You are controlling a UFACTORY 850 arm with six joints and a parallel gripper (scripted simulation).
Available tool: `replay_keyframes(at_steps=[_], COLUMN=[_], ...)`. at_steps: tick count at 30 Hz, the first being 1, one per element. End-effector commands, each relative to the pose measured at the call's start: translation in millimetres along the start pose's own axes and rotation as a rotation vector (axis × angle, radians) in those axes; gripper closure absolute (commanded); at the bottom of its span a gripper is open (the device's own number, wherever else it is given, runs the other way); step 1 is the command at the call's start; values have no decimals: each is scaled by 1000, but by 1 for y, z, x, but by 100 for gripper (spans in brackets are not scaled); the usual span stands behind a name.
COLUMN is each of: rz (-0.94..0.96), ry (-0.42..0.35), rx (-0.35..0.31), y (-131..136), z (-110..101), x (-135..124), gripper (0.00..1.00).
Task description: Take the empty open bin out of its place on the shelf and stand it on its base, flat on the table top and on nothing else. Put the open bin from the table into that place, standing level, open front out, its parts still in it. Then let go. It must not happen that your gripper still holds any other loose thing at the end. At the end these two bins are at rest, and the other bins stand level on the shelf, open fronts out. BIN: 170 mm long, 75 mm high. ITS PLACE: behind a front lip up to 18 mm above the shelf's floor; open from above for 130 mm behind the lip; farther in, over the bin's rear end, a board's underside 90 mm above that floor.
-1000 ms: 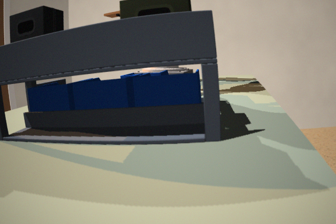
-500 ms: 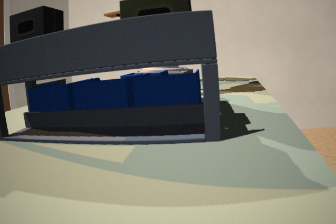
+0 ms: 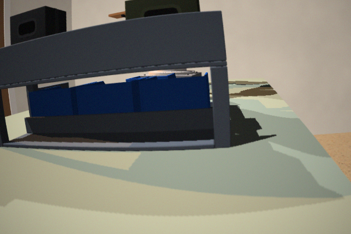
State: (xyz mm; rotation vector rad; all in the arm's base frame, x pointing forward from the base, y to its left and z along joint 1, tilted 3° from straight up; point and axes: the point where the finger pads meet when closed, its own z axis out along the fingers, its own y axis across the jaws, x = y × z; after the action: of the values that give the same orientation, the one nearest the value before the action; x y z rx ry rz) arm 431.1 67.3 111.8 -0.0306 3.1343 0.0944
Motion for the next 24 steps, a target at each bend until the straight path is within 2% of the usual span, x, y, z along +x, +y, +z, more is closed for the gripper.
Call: replay_keyframes(at_steps=[1, 7, 13, 15, 24], rz=[0, -39, -241, -241, -691], ry=[-2, -2, -2, -2, -2], rx=[0, 0, -1, -1, 7], y=[0, -3, -21, -21, -73], z=[-1, 0, 2, 2, 10], x=[-1, -5, -27, -27, -77], gripper=[100, 100, 100, 100, 100])
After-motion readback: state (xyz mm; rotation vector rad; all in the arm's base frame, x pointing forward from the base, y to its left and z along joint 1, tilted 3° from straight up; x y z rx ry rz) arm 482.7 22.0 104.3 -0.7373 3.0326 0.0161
